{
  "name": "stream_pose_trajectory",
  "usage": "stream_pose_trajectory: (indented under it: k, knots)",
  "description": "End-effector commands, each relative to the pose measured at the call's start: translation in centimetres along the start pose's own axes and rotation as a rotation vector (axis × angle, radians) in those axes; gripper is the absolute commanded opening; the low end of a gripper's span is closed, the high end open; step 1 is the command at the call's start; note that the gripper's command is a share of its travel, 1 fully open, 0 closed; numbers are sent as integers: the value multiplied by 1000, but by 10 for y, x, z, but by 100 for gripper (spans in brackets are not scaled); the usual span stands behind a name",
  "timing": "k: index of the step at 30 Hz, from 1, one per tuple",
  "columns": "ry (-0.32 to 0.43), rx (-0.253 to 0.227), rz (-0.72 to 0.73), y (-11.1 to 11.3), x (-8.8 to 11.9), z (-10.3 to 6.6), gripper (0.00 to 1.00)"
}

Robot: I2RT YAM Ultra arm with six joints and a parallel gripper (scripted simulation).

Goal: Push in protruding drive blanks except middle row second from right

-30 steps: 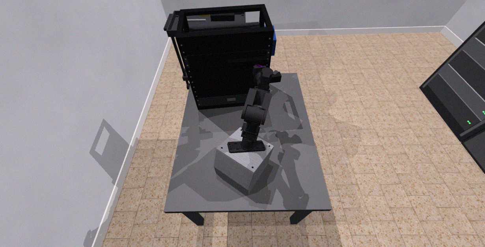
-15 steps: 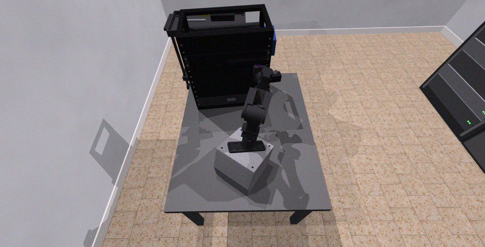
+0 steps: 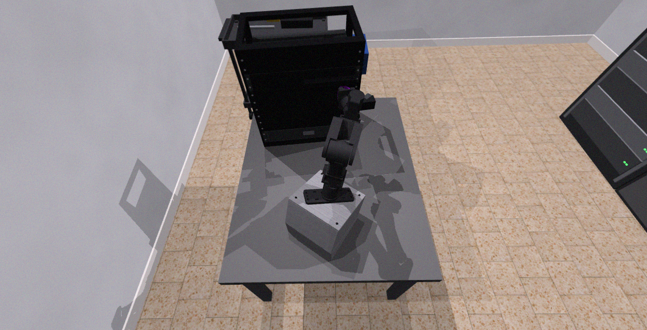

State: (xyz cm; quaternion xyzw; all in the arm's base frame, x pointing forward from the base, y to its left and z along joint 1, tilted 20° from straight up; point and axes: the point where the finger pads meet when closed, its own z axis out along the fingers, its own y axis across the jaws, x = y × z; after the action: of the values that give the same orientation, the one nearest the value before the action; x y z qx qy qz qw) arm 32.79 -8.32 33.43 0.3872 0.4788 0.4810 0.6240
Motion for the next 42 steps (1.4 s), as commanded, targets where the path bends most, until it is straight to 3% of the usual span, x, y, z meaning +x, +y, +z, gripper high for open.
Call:
stream_pose_trajectory:
  k: [1,42]
  knots:
    - [-74,-6,-19,8,-21,9,0]
    - [-77,-17,-19,10,-26,14,0]
